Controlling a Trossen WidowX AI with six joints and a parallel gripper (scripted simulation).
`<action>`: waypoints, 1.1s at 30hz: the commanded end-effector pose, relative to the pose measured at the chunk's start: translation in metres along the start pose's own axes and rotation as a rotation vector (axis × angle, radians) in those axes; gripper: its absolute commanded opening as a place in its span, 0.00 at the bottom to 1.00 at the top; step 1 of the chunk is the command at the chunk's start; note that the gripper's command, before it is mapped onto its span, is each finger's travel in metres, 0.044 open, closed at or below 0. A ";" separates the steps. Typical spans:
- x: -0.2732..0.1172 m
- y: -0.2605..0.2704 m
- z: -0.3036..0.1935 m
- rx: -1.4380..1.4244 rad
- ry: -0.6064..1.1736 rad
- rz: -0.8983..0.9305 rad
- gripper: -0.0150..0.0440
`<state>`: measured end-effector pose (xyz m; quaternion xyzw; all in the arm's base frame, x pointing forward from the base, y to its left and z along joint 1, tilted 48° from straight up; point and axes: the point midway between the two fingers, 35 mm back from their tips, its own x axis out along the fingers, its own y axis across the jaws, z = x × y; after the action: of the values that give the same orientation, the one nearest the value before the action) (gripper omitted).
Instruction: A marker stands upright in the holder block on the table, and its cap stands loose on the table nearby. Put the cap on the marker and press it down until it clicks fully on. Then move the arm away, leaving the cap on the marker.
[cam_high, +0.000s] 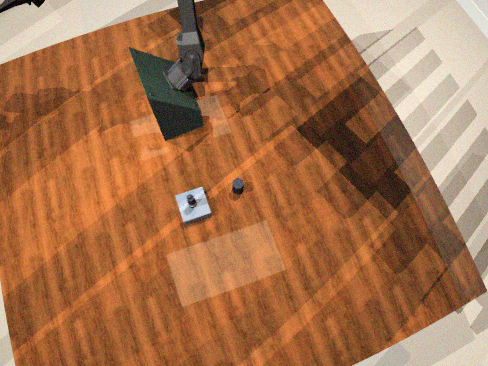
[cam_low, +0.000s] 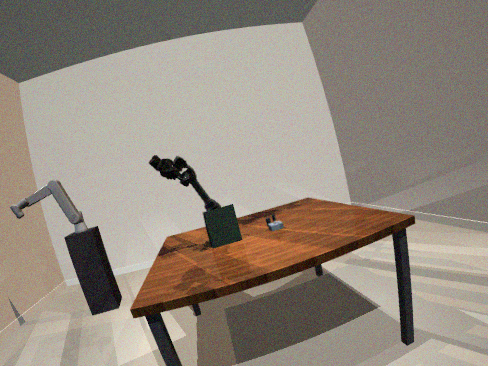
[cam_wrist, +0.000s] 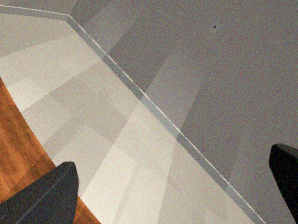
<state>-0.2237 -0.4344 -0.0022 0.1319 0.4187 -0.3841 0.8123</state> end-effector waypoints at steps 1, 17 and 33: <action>0.001 0.002 0.002 0.004 0.000 0.005 0.89; 0.083 0.183 0.153 0.291 0.117 0.420 0.68; 0.070 0.429 0.208 0.540 0.579 0.689 0.68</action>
<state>0.2001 -0.3360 0.0178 0.5262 0.4195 -0.1564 0.7229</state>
